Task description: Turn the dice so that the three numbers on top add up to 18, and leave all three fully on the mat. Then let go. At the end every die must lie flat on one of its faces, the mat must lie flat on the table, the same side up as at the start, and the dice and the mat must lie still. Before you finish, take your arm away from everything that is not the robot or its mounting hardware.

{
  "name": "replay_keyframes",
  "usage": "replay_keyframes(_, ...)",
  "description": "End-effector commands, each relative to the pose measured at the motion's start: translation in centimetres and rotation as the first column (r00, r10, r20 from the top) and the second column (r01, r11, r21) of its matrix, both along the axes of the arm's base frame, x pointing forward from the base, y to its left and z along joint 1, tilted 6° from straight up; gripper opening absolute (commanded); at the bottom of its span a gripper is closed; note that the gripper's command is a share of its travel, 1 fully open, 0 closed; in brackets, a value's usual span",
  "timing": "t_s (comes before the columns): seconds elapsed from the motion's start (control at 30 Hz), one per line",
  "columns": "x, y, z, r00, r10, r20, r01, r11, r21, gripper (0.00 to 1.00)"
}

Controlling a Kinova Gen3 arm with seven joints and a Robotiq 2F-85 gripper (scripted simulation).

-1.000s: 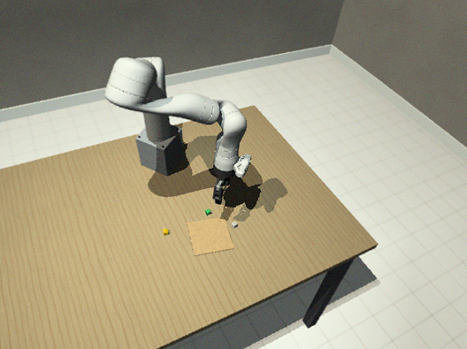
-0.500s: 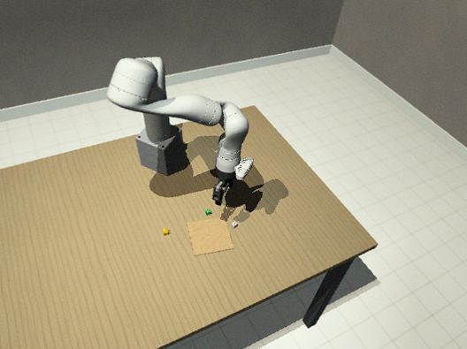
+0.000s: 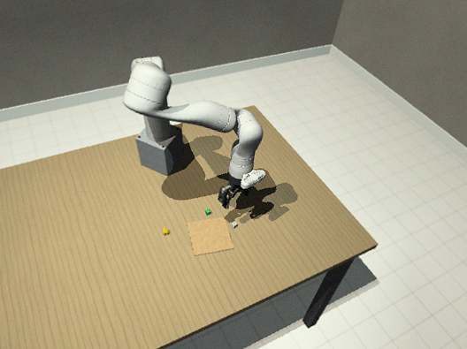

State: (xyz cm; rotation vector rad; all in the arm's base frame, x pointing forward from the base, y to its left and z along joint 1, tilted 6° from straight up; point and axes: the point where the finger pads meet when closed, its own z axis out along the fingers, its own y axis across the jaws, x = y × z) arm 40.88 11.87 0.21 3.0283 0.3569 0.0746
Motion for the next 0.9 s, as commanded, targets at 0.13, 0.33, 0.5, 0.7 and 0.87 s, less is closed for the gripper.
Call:
replay_keyframes(0.13,0.17,0.62,-0.1,1.0,-0.012,0.002,0.012,1.0,0.003,1.0)
replay_keyframes(0.33,0.17,0.62,-0.1,1.0,-0.012,0.002,0.012,1.0,0.003,1.0)
replay_keyframes(0.5,0.17,0.62,-0.1,1.0,-0.012,0.002,0.012,1.0,0.003,1.0)
replay_keyframes(0.7,0.17,0.62,-0.11,1.0,-0.01,0.002,0.01,1.0,0.002,1.0)
replay_keyframes(0.87,0.17,0.61,-0.19,1.0,0.011,0.0,-0.011,1.0,0.001,1.0)
